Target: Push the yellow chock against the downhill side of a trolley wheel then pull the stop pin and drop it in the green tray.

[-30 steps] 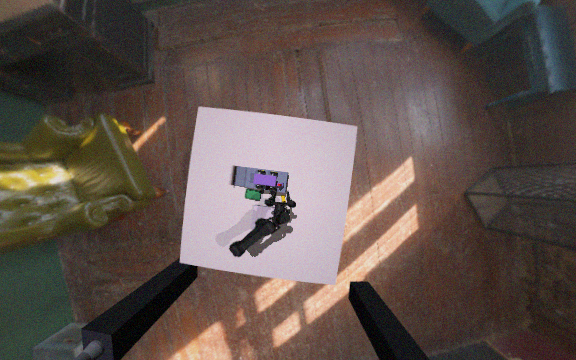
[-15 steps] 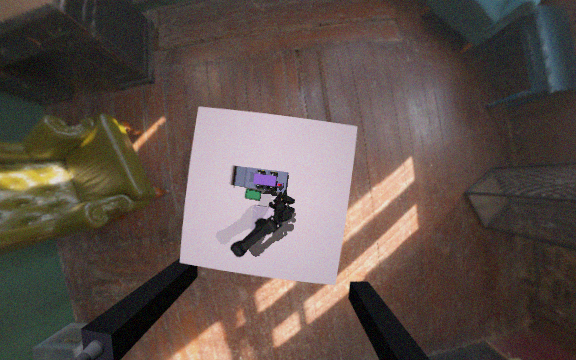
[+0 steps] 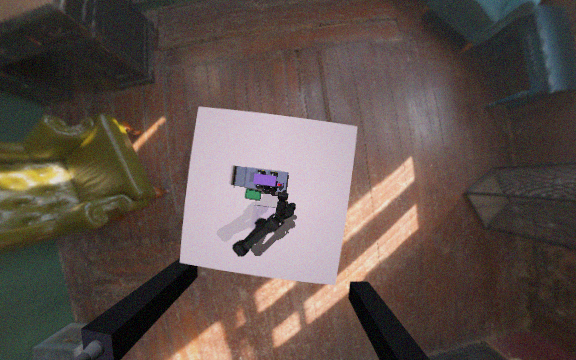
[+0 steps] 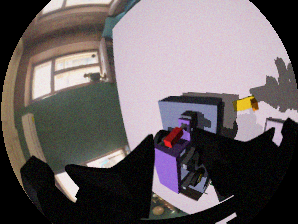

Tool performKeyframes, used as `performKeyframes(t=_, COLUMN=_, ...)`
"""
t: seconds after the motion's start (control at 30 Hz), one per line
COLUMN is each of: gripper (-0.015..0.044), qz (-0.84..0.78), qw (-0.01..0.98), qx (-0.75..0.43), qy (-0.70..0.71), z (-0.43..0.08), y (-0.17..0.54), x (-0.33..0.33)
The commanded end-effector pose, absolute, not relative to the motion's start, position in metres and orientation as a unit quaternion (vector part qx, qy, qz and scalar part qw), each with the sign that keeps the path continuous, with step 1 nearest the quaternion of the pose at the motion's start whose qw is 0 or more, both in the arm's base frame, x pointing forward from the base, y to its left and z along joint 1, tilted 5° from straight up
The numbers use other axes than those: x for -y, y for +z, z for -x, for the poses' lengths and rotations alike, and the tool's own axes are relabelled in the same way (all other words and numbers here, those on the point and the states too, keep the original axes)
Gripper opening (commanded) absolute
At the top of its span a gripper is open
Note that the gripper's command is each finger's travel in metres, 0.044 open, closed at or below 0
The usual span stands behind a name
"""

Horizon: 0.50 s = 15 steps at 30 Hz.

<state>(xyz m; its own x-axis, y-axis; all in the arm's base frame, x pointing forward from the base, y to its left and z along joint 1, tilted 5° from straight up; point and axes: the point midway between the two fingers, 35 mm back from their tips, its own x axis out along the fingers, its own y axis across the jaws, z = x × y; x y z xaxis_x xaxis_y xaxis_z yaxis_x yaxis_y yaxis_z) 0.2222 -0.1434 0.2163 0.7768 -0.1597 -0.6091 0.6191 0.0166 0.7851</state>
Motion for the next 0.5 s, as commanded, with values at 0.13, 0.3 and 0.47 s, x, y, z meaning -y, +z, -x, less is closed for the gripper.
performKeyframes(t=0.13, gripper=0.0190, qz=-0.498, qw=0.781, qx=-0.263, qy=-0.270, z=-0.219, y=0.205, x=0.147)
performKeyframes(t=0.3, gripper=0.0190, qz=-0.400, qw=0.824, qx=-0.315, qy=-0.250, z=-0.216, y=0.198, x=0.148)
performKeyframes(t=0.47, gripper=0.0190, qz=-0.298, qw=0.853, qx=-0.367, qy=-0.220, z=-0.213, y=0.192, x=0.150)
